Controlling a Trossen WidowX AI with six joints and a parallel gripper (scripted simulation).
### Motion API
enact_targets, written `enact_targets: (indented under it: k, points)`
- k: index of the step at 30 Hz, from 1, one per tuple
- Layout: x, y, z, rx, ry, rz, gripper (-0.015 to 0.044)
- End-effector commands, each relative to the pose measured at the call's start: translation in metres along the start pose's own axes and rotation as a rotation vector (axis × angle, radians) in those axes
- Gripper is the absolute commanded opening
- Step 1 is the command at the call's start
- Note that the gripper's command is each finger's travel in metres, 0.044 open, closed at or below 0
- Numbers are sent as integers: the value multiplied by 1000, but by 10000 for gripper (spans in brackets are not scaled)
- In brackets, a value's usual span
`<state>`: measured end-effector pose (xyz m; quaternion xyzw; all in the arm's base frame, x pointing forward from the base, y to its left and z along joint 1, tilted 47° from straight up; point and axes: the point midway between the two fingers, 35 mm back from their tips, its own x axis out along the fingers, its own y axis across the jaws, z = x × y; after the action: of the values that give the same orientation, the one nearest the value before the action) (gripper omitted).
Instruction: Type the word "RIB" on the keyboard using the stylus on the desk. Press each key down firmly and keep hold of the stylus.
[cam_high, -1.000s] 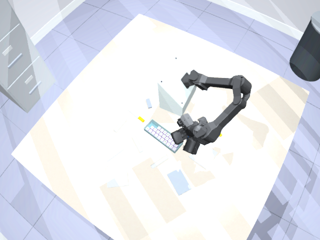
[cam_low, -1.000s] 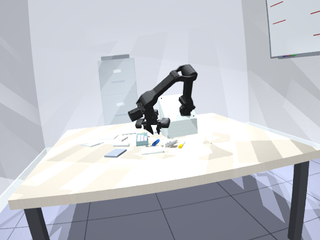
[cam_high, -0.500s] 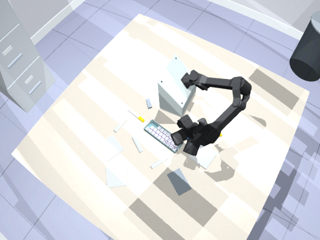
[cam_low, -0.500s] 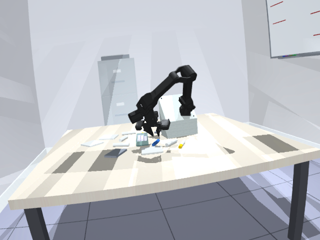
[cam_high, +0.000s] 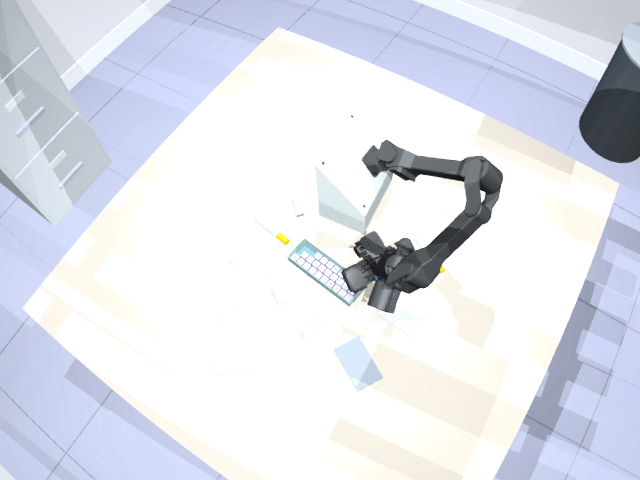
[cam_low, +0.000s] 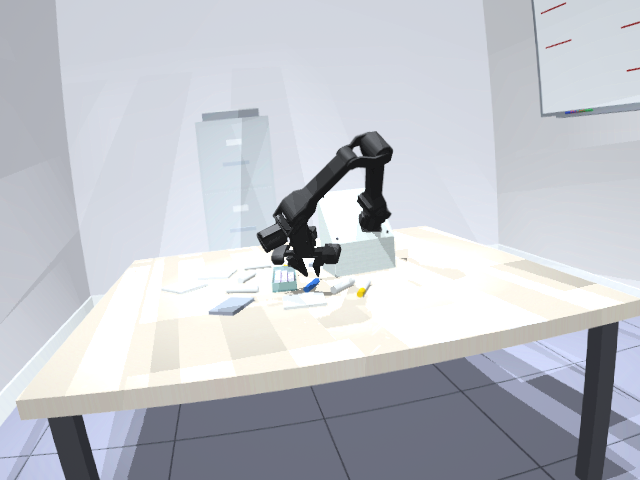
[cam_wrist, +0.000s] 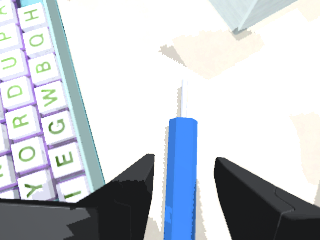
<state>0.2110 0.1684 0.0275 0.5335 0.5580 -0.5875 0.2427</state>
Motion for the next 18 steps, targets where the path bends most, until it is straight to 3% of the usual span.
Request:
enact_targets:
  k: [1, 18]
  points:
    - [4, -1, -2, 2, 0, -5, 150]
    - [15, -1, -8, 2, 0, -5, 150]
